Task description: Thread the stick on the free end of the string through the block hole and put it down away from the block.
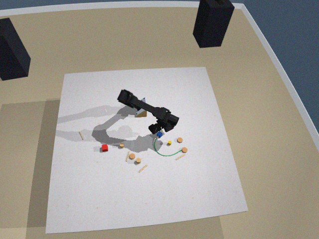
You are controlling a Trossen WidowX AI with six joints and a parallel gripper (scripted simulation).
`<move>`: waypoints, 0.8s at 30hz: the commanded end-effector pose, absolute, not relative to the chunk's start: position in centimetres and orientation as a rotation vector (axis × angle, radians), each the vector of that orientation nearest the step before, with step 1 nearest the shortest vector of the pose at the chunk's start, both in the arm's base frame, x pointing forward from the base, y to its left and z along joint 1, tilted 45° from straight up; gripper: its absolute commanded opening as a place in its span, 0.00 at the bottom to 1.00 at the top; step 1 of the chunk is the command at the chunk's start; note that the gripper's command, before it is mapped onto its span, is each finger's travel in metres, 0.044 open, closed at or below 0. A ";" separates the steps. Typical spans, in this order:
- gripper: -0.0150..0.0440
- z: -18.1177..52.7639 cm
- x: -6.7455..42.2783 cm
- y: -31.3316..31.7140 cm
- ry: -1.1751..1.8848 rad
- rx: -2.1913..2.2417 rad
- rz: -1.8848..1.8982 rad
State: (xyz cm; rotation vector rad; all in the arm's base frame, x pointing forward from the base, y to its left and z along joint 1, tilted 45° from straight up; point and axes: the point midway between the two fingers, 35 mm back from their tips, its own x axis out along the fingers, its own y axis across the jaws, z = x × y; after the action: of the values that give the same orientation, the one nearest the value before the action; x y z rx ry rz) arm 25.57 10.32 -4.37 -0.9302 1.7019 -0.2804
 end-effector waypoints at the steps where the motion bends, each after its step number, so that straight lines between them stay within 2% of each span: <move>1: 0.46 -5.3 24.3 11.3 1.407 -0.317 -0.887; 11: 0.46 -5.6 23.7 11.7 1.139 0.067 -1.207; 24: 0.46 -5.6 23.7 11.7 1.136 0.072 -1.210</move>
State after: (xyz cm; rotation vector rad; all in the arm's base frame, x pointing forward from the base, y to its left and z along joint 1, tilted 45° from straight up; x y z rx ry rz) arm 23.91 11.58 -5.42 0.0063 1.1821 -1.1584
